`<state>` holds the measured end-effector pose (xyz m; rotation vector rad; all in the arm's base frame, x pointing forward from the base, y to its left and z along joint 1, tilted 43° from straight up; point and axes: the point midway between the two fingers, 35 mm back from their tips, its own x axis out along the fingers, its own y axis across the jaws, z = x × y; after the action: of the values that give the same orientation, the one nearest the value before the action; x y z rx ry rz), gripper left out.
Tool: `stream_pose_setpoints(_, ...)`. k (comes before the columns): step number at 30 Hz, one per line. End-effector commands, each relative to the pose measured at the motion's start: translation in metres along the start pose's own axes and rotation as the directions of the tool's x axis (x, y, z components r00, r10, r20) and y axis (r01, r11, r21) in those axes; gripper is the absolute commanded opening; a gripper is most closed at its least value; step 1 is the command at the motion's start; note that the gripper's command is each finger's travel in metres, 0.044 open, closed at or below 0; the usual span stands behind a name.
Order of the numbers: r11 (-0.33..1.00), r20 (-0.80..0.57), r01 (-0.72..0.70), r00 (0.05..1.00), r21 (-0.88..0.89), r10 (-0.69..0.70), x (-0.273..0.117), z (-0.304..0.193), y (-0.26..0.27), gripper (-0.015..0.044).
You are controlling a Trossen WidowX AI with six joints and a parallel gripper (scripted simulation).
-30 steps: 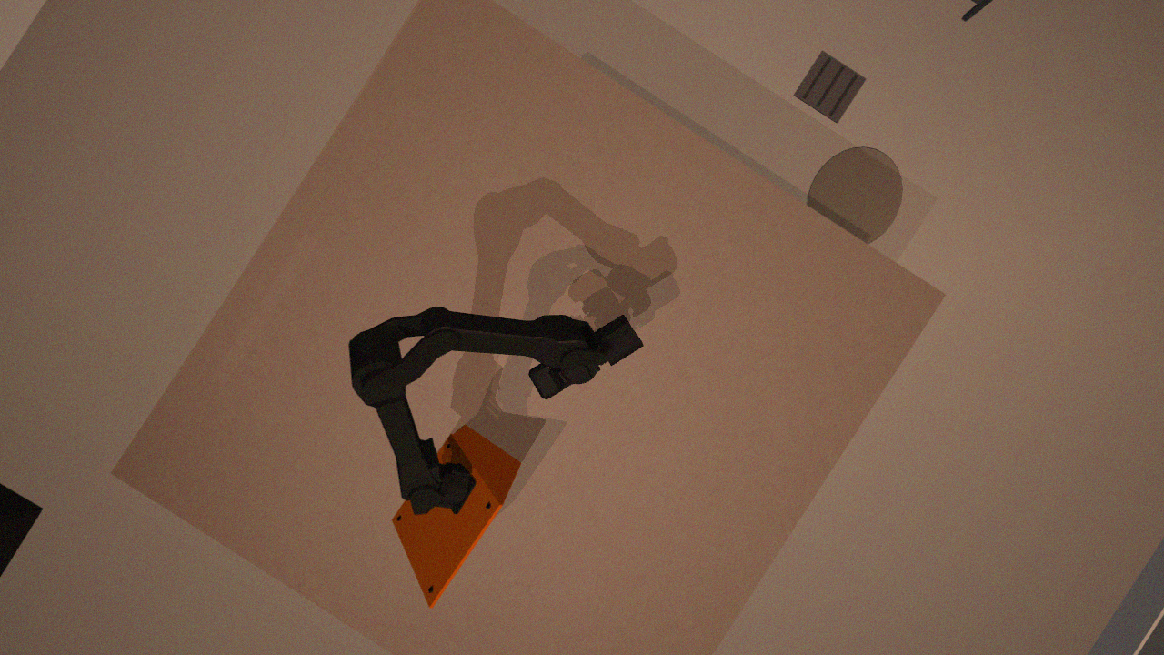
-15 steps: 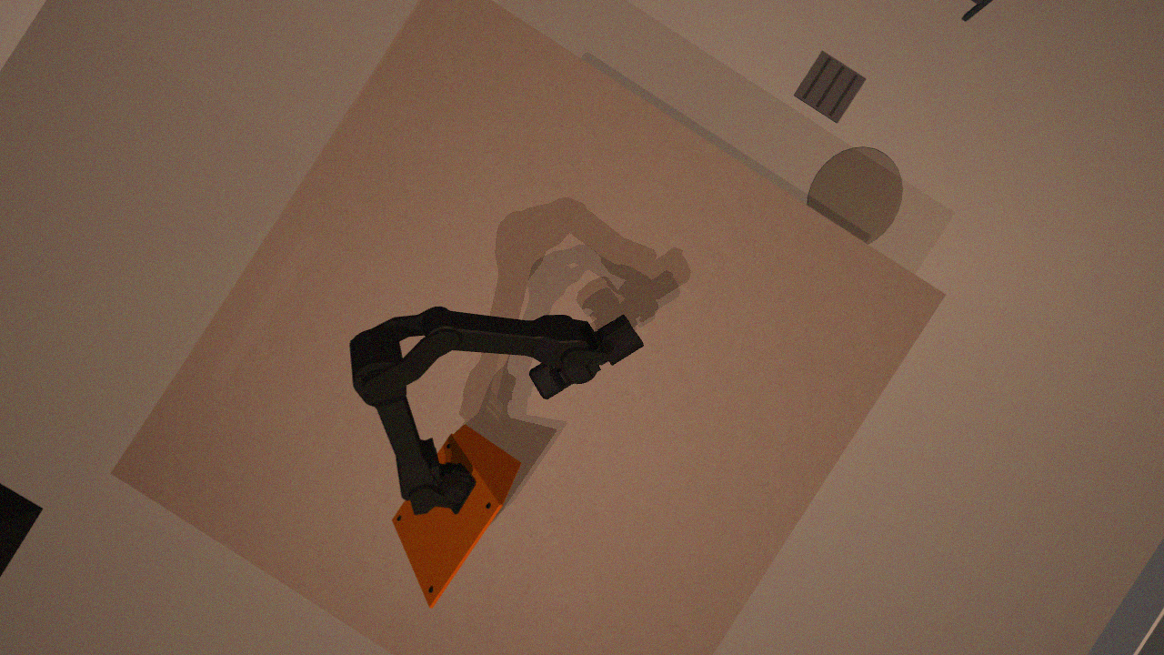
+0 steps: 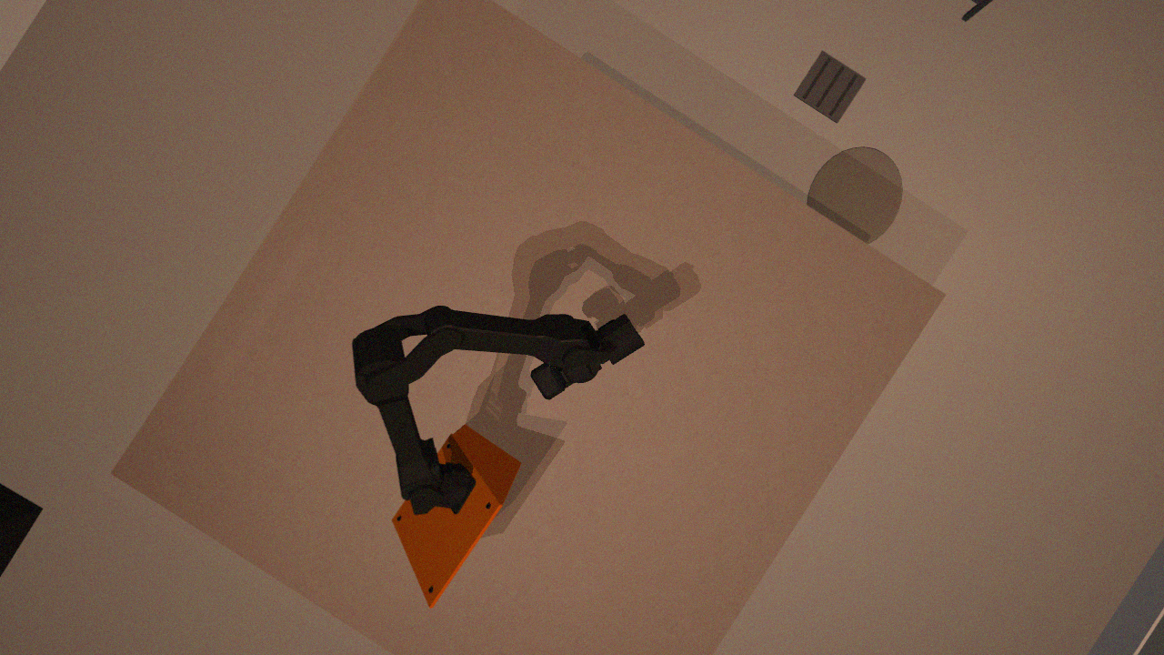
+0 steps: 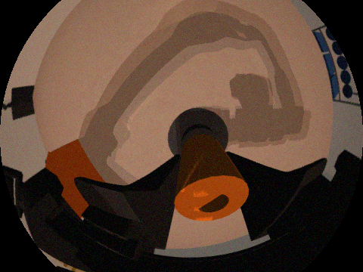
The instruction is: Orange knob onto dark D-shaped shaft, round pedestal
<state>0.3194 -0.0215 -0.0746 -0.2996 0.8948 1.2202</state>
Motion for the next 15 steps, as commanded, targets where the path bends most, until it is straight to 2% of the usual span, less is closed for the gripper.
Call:
stream_pose_setpoints(1, 1.000, 0.000, 0.003, 1.000, -0.002, -0.003, 0.0002, 0.0000, -0.0013, 0.0000)
stream_pose_setpoints(15, 1.000, 0.000, 0.003, 1.000, -0.001, -0.003, 0.0078, 0.0011, -0.0018, 0.0000)
